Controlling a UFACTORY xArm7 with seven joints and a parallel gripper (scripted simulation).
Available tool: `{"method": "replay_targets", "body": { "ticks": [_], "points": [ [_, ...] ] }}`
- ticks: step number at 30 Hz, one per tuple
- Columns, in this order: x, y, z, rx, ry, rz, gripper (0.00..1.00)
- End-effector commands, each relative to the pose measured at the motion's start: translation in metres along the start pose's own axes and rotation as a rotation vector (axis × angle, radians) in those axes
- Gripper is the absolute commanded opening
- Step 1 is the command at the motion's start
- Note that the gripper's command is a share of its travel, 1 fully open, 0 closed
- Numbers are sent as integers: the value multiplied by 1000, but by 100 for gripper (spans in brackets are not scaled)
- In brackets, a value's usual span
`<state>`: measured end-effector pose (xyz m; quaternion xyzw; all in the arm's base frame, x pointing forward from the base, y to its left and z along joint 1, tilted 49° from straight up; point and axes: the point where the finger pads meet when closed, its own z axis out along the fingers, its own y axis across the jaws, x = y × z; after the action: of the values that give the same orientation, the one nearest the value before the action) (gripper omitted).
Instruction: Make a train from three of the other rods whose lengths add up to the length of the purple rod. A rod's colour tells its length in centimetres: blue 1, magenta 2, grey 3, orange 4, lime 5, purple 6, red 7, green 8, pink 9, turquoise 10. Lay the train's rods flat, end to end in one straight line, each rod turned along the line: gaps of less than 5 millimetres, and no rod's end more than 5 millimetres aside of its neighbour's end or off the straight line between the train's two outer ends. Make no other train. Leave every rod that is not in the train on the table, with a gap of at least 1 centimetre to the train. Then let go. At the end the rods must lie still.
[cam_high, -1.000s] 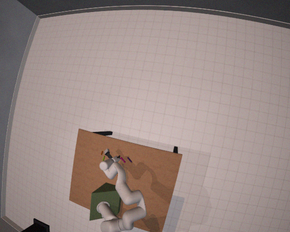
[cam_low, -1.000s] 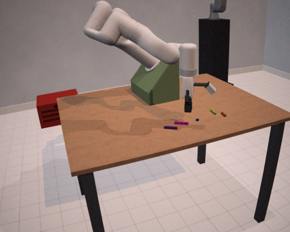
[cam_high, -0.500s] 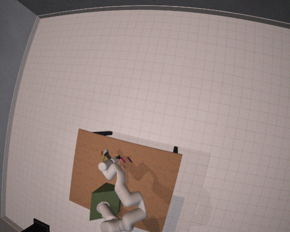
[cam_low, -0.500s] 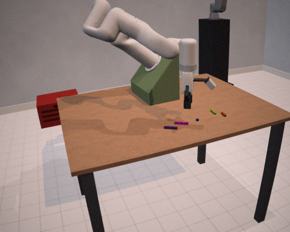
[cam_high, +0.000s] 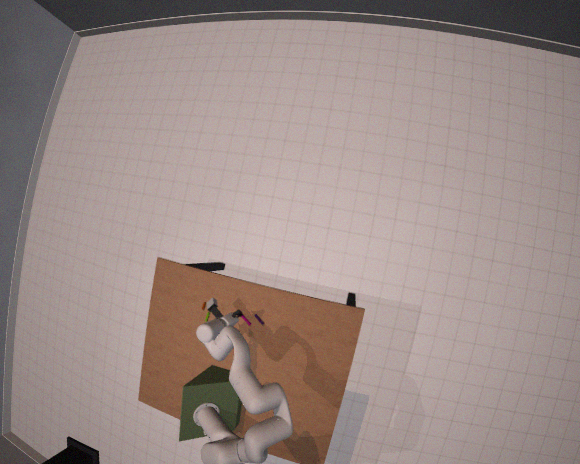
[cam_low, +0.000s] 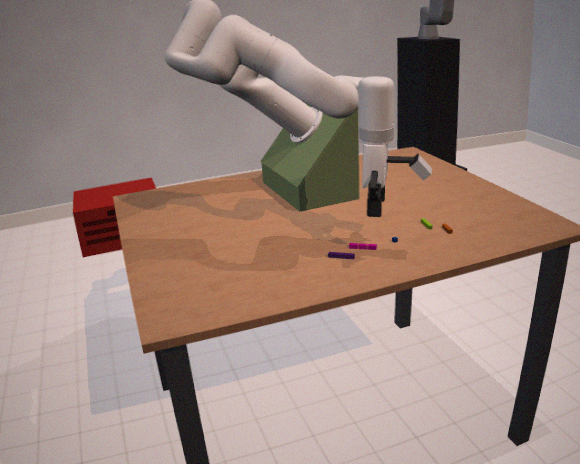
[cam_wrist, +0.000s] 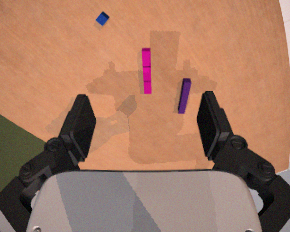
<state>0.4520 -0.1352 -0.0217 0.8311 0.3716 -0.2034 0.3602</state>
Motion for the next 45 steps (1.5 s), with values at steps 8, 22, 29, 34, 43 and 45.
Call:
{"method": "replay_targets", "body": {
  "ticks": [8, 22, 29, 34, 43, 45],
  "points": [
    [2, 1, -16, -2, 5, 0, 100],
    [1, 0, -75, -2, 5, 0, 100],
    [1, 0, -87, -2, 5, 0, 100],
    [1, 0, -88, -2, 5, 0, 100],
    [1, 0, -88, -2, 5, 0, 100],
    [1, 0, -88, -2, 5, 0, 100]
  ]
}}
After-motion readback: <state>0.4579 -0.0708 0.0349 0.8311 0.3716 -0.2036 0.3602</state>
